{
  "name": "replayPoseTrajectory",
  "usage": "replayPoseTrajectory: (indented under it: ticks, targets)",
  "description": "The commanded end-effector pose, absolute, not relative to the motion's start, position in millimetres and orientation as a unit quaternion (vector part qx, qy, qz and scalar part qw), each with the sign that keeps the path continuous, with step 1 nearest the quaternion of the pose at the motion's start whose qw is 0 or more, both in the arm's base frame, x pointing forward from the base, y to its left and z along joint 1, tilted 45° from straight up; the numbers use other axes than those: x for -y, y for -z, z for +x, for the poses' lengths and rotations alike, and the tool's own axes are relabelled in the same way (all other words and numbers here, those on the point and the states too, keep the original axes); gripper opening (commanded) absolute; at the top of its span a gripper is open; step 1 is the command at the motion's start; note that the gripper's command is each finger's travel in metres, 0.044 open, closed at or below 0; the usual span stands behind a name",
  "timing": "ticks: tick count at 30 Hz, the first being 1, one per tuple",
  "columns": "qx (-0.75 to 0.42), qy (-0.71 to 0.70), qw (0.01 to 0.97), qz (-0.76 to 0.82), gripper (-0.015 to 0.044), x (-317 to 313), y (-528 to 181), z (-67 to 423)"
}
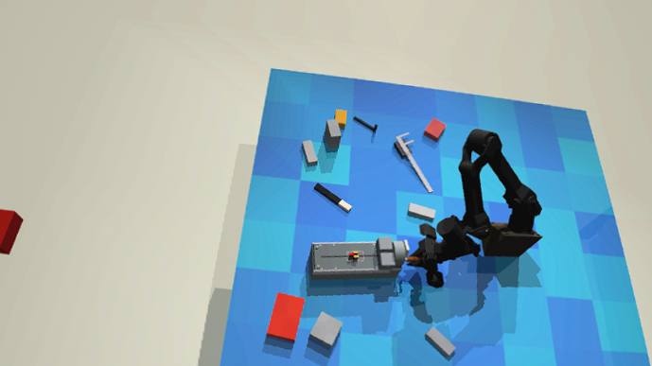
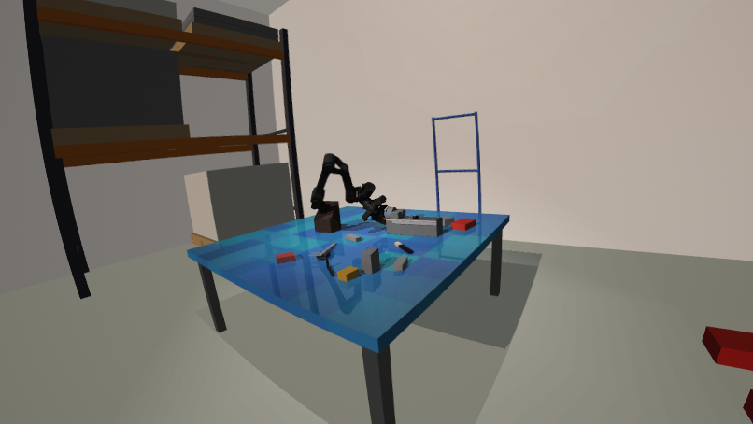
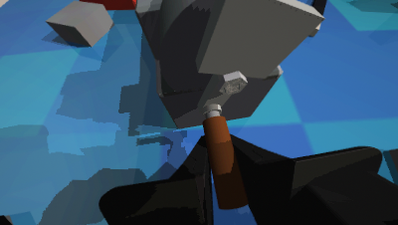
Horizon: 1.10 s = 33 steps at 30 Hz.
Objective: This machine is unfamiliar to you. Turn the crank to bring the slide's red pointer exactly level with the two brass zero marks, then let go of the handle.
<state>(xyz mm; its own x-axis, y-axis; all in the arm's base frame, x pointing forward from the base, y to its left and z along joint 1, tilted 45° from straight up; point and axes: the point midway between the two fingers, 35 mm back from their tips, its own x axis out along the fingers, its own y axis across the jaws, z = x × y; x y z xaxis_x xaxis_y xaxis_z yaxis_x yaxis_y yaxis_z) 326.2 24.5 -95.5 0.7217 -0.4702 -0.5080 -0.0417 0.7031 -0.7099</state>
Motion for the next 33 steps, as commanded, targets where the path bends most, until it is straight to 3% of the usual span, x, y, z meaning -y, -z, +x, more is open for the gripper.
replayPoseTrajectory:
  ticks: [1, 33]
  targets:
    - [-0.352, 0.112, 0.855, -0.365, 0.0, -32.9, 99.5, 325.3]
    - [-0.352, 0.112, 0.855, -0.364, 0.0, -56.9, 93.0, 323.4]
